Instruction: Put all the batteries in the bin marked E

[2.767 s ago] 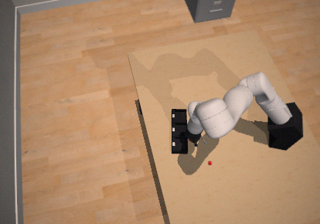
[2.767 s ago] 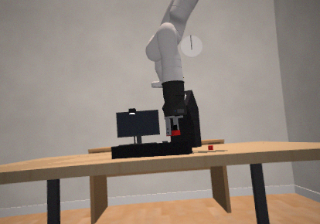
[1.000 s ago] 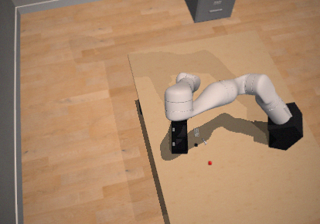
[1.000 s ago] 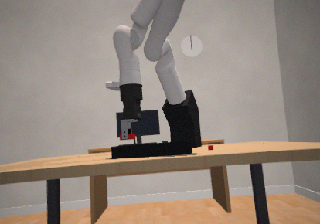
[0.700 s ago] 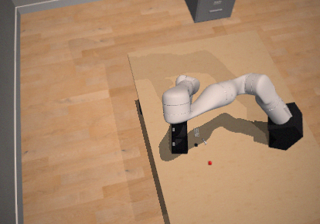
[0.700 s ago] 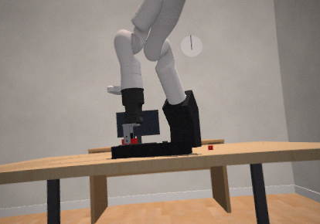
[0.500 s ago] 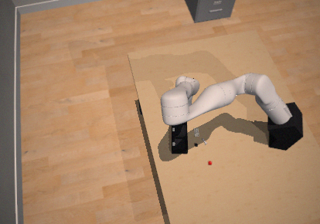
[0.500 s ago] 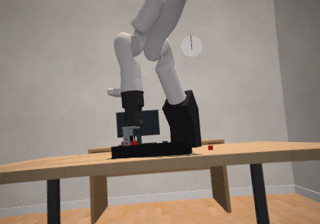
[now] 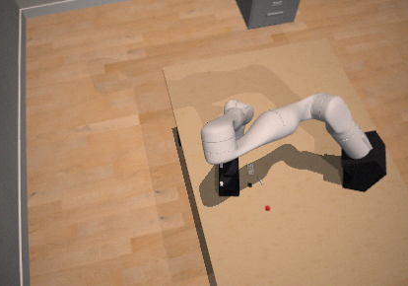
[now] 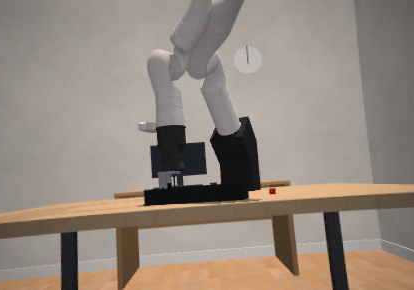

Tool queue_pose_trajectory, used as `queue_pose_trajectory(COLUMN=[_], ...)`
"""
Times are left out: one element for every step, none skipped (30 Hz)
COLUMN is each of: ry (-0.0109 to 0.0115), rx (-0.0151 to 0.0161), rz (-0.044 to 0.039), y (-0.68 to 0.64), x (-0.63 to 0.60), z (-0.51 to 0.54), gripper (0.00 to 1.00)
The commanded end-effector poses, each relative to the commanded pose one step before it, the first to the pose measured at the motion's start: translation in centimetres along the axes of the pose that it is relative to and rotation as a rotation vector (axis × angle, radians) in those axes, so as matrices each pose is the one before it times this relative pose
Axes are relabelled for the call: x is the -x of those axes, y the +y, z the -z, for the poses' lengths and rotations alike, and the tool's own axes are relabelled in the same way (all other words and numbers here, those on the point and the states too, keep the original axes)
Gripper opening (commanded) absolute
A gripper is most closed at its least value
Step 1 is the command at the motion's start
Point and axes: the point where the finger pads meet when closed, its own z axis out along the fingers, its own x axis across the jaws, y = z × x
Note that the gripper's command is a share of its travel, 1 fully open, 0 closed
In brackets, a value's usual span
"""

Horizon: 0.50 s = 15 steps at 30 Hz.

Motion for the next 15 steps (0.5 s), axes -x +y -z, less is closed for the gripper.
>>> queue_pose_trajectory(ry=[0.00078, -0.00001, -0.00001, -0.00001, 0.00000, 0.00000, 0.00000, 0.00000, 0.00001, 0.00001, 0.00000, 0.00000, 0.00000, 0.00000, 0.00000], rx=[-0.00355, 0.00001, 0.00001, 0.00000, 0.00000, 0.00000, 0.00000, 0.00000, 0.00000, 0.00000, 0.00000, 0.00000, 0.00000, 0.00000, 0.00000], rz=[-0.00298, 0.00000, 0.00000, 0.00000, 0.00000, 0.00000, 0.00000, 0.00000, 0.00000, 0.00000, 0.00000, 0.00000, 0.00000, 0.00000, 0.00000], y=[-0.218, 0.017, 0.022, 0.025, 0.027, 0.028, 0.029, 0.028, 0.001, 0.001, 0.001, 0.000, 0.000, 0.000, 0.000], x=[-0.057, 0.008, 0.010, 0.011, 0.012, 0.012, 0.012, 0.012, 0.002, 0.001, 0.001, 0.000, 0.000, 0.000, 0.000], z=[0.004, -0.002, -0.002, -0.001, -0.001, -0.001, -0.001, 0.000, 0.001, 0.001, 0.000, 0.000, 0.000, 0.000, 0.000], gripper=[0.50, 0.50, 0.50, 0.50, 0.50, 0.50, 0.50, 0.50, 0.68, 0.68, 0.68, 0.68, 0.68, 0.68, 0.68])
